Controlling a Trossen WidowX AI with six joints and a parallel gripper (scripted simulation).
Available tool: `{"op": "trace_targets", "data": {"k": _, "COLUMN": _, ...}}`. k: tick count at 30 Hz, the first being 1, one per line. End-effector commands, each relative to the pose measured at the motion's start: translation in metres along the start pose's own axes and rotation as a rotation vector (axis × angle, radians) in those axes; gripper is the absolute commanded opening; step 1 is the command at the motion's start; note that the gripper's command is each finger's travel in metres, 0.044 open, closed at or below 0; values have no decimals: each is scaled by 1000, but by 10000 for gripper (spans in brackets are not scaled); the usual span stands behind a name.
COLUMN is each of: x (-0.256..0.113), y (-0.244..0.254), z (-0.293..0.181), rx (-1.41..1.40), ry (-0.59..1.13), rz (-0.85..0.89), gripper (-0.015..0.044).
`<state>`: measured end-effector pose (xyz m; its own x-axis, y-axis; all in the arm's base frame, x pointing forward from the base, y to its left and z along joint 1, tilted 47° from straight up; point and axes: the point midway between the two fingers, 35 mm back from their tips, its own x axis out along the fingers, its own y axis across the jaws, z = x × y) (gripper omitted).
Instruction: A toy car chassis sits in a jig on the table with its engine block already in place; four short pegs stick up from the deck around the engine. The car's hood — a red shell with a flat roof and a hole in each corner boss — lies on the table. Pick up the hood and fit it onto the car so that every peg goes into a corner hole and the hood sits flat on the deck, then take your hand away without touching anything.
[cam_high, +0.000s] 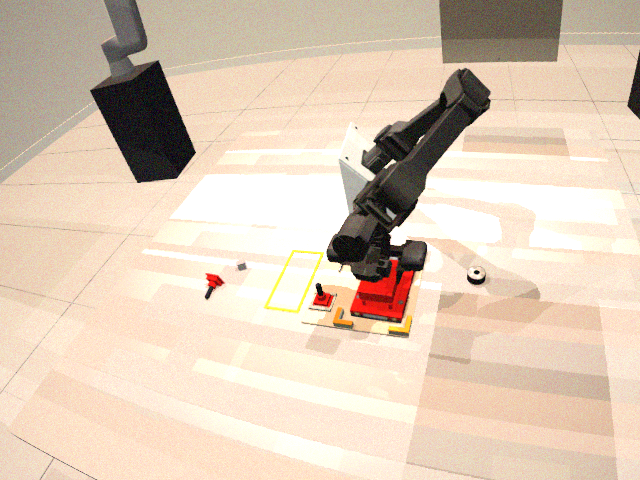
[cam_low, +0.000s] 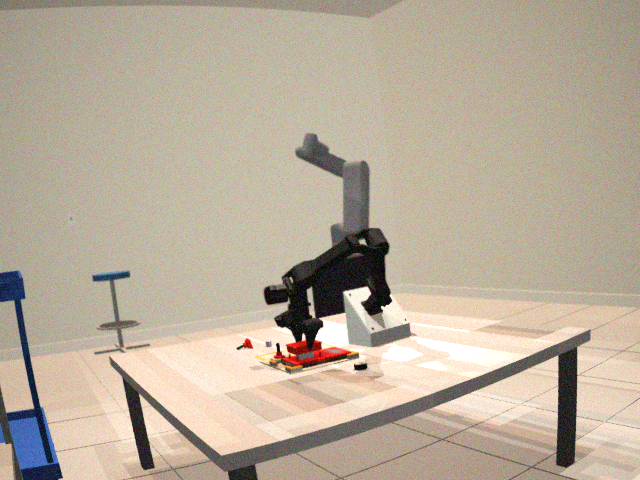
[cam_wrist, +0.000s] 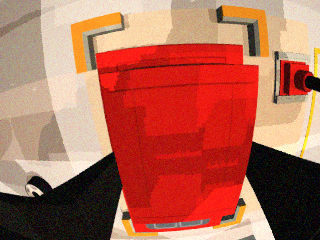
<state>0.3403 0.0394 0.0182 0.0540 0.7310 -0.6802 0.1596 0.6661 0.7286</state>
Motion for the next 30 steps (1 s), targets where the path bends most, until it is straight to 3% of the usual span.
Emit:
{"op": "trace_targets", "data": {"k": 1, "x": 0, "y": 0, "z": 1, "rx": 3, "ry": -3, "rz": 4, "gripper": 0}}
{"op": "trace_targets", "data": {"k": 30, "x": 4, "y": 0, "z": 1, "rx": 3, "ry": -3, "rz": 4, "gripper": 0}}
